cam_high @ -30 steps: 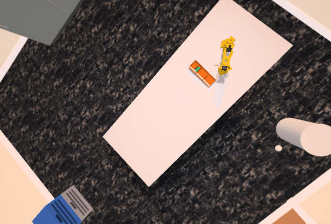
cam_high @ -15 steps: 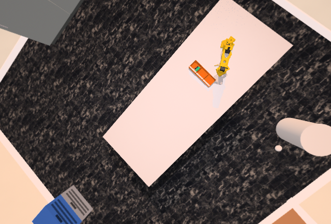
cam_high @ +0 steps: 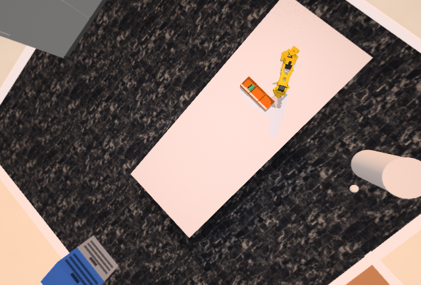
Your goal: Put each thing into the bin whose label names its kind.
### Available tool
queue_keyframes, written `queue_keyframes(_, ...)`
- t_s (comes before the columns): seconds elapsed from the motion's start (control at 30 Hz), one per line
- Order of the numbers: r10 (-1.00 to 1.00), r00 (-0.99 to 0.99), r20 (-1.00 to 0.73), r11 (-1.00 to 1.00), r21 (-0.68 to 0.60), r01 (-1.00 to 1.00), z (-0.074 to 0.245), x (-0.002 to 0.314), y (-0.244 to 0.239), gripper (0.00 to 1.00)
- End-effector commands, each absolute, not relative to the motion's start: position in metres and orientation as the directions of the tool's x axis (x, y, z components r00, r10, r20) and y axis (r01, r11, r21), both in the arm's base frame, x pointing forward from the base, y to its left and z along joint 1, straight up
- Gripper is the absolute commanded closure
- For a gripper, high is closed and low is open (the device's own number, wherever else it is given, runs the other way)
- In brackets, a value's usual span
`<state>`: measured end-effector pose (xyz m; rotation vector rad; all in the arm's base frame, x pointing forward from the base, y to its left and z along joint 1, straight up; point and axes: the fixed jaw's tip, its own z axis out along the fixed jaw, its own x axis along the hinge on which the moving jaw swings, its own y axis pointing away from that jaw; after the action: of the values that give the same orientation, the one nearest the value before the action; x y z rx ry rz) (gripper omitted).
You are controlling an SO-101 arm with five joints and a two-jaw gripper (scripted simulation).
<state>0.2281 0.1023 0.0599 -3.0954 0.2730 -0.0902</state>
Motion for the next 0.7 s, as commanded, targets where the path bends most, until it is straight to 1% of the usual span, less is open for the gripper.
queue_keyframes(0.0, -0.115, 0.986, 0.119, -0.992, -0.070, -0.107, 0.071, 0.243, 0.102, 1.00)
queue_keyframes(0.27, -0.001, 0.987, 0.162, -0.998, -0.065, 0.010, 0.070, 0.257, 0.097, 1.00)
queue_keyframes(0.67, 0.022, 0.985, 0.171, -0.997, -0.063, 0.034, 0.070, 0.260, 0.096, 1.00)
